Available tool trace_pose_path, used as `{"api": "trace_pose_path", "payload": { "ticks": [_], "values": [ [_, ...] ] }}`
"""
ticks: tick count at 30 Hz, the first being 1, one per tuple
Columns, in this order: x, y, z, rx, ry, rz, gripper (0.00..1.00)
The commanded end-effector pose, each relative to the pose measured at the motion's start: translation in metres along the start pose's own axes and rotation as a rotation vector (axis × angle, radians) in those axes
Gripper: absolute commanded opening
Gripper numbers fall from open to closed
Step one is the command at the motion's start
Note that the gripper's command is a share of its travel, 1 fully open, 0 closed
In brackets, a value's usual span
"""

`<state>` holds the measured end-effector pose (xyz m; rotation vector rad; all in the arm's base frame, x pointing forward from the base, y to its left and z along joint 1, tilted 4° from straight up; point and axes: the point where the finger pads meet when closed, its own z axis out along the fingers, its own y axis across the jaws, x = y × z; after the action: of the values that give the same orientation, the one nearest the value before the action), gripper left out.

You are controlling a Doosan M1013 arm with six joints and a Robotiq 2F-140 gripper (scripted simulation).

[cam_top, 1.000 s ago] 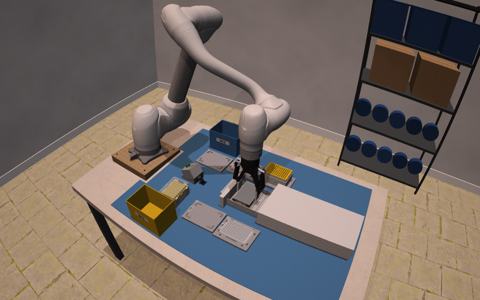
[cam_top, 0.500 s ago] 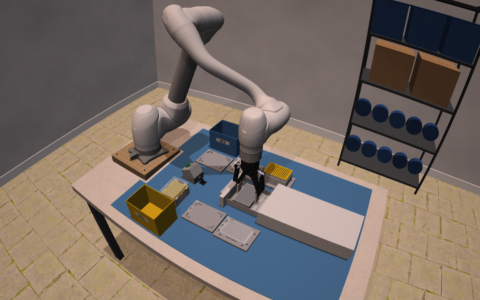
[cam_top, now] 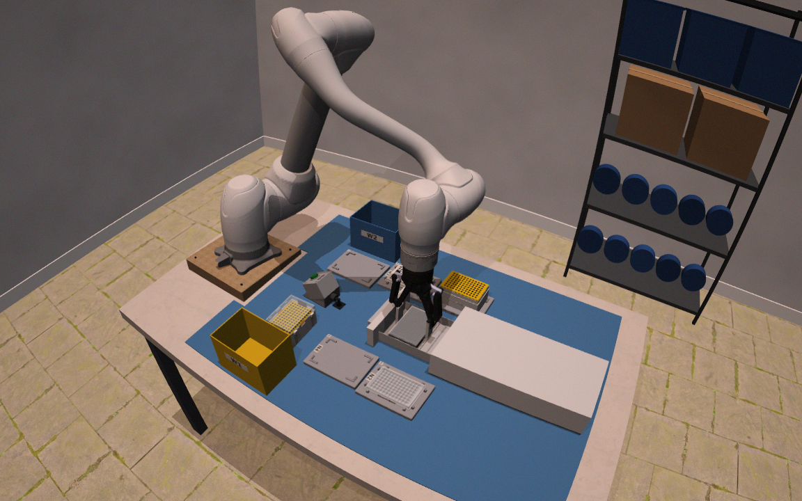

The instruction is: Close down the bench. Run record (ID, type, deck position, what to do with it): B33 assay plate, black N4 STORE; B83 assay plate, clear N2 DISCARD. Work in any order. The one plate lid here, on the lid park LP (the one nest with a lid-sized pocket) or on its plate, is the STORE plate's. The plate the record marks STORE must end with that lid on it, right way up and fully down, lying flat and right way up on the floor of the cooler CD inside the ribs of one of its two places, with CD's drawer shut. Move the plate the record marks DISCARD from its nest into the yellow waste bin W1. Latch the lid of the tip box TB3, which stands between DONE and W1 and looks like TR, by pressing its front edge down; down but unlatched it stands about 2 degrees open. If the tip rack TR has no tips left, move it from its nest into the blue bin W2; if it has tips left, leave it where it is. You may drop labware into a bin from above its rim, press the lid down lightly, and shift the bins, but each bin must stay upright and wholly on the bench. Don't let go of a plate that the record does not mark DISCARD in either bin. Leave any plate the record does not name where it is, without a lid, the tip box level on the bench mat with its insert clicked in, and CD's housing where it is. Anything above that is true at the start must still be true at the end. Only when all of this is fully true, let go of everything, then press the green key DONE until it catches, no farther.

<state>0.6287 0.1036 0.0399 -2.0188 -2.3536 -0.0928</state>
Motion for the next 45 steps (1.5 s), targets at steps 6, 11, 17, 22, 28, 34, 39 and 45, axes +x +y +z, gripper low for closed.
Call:
{"api": "trace_pose_path", "payload": {
  "ticks": [6,11,17,22,28,34,39,45],
  "values": [
    [0.0,0.0,-0.0001,0.0,0.0,0.0,0.0],
    [0.0,0.0,-0.0001,0.0,0.0,0.0,0.0],
    [0.0,0.0,-0.0001,0.0,0.0,0.0,0.0],
    [0.0,0.0,-0.0001,0.0,0.0,0.0,0.0],
    [0.0,0.0,-0.0001,0.0,0.0,0.0,0.0],
    [0.0,0.0,0.0012,0.0,0.0,0.0,0.0],
    [0.0,0.0,0.0029,0.0,0.0,0.0,0.0],
    [0.0,0.0,0.0045,0.0,0.0,0.0,0.0]
  ]
}}
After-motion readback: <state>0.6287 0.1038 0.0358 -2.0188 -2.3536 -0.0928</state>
